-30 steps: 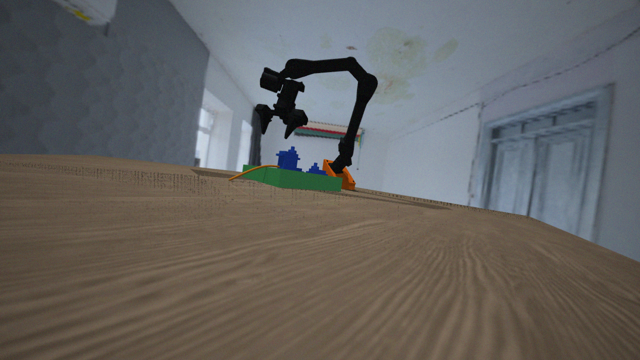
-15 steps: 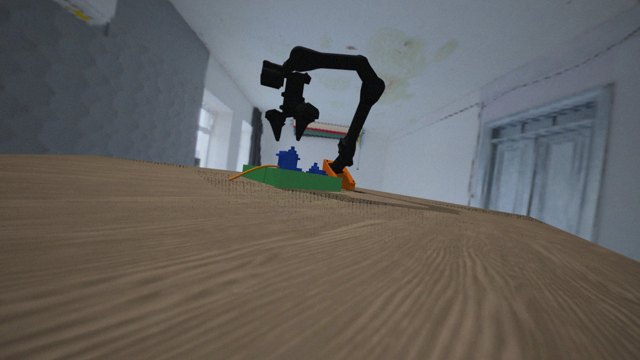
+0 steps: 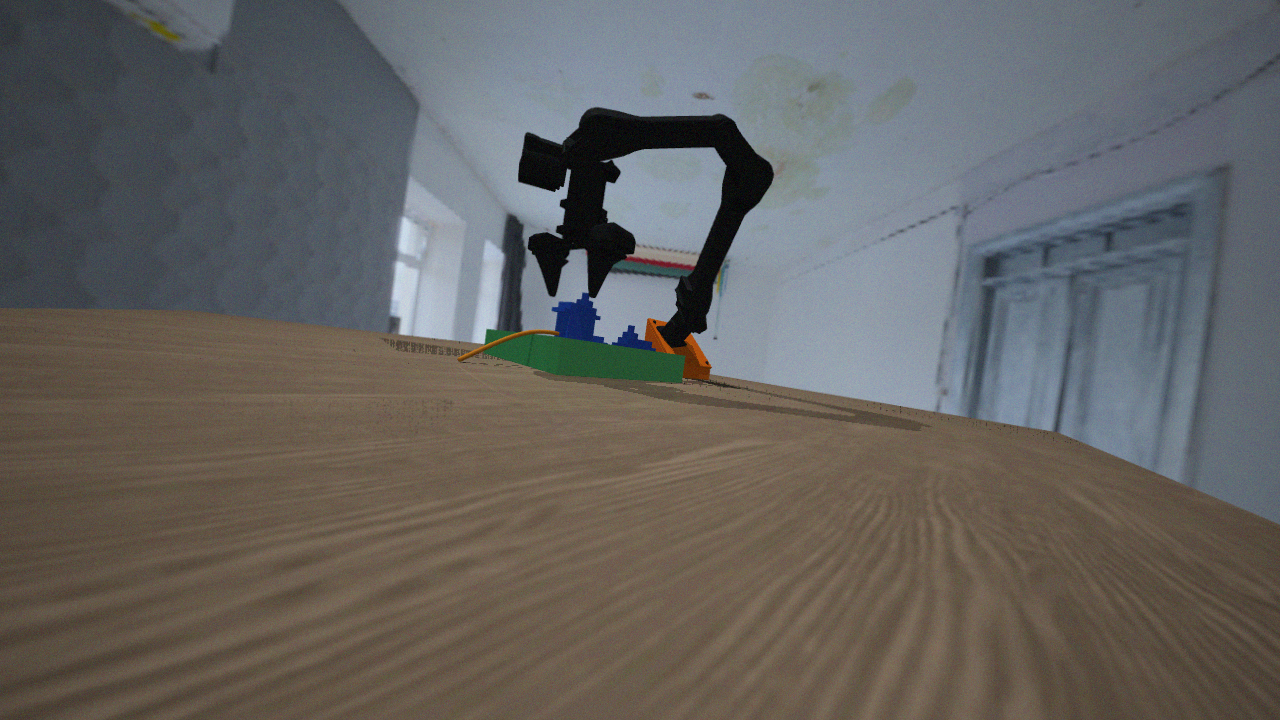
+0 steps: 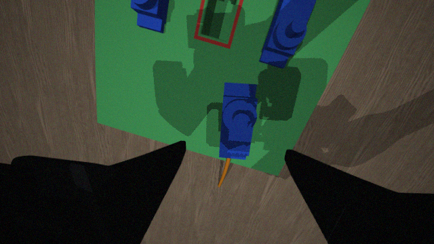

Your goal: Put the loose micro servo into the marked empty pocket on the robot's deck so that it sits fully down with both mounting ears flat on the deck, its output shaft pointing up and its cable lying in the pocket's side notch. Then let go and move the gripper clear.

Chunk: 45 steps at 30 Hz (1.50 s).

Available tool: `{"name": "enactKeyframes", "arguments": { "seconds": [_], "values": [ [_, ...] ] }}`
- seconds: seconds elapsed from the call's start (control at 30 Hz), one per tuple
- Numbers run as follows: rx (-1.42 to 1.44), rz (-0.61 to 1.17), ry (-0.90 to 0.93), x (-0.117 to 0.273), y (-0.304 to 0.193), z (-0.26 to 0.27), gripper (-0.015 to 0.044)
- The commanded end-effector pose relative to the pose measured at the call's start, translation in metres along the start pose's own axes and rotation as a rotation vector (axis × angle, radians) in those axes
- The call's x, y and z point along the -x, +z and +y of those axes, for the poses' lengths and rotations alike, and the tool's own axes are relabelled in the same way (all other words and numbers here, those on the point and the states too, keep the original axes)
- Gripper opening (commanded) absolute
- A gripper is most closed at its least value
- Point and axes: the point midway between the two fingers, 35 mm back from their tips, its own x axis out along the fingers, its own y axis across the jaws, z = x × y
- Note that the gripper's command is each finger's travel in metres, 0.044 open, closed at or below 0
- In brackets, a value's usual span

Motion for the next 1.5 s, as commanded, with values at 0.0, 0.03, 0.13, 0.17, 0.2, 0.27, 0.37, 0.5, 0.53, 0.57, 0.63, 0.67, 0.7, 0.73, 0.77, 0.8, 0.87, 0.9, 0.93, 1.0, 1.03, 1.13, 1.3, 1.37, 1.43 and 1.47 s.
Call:
{"name": "enactKeyframes", "arguments": {
  "seconds": [0.0,0.03,0.13,0.17,0.2,0.27,0.37,0.5,0.53,0.57,0.63,0.67,0.7,0.73,0.77,0.8,0.87,0.9,0.93,1.0,1.03,1.13,1.3,1.37,1.43,1.47],
  "values": [
    [-0.005,-0.004,-0.006,-0.007,0.002,-0.001,0.0440],
    [-0.005,-0.004,-0.006,-0.008,0.001,-0.001,0.0440],
    [-0.005,-0.004,-0.006,-0.013,0.002,-0.001,0.0440],
    [-0.005,-0.004,-0.006,-0.015,0.002,-0.001,0.0440],
    [-0.005,-0.004,-0.006,-0.016,0.002,-0.001,0.0440],
    [-0.005,-0.004,-0.006,-0.019,0.002,-0.001,0.0440],
    [-0.005,-0.004,-0.006,-0.020,0.002,-0.001,0.0414],
    [-0.005,-0.004,-0.006,-0.020,0.002,-0.001,0.0309],
    [-0.005,-0.004,-0.006,-0.020,0.002,-0.001,0.0282],
    [-0.005,-0.004,-0.006,-0.020,0.002,-0.001,0.0256],
    [-0.005,-0.004,-0.006,-0.020,0.002,-0.001,0.0204],
    [-0.005,-0.004,-0.006,-0.020,0.002,-0.001,0.0177],
    [-0.005,-0.004,-0.006,-0.020,0.002,-0.001,0.0151],
    [-0.005,-0.004,-0.006,-0.020,0.002,-0.001,0.0125],
    [-0.005,-0.004,-0.006,-0.020,0.002,-0.001,0.0118],
    [-0.005,-0.004,-0.006,-0.020,0.002,-0.001,0.0112],
    [-0.005,-0.004,-0.006,-0.020,0.002,-0.001,0.0098],
    [-0.005,-0.004,-0.006,-0.020,0.002,-0.001,0.0092],
    [-0.005,-0.004,-0.006,-0.019,0.002,-0.001,0.0065],
    [-0.005,-0.004,-0.006,-0.015,0.001,-0.001,0.0013],
    [-0.005,-0.004,-0.006,-0.012,0.001,-0.001,0.0000],
    [-0.005,-0.004,-0.005,0.001,0.003,-0.001,0.0000],
    [-0.006,-0.005,-0.005,0.010,0.009,-0.004,0.0000],
    [-0.006,-0.005,-0.005,0.010,0.010,-0.004,0.0000],
    [-0.006,-0.005,-0.005,0.010,0.010,-0.004,0.0000],
    [-0.006,-0.005,-0.005,0.010,0.010,-0.005,0.0000]
  ]
}}
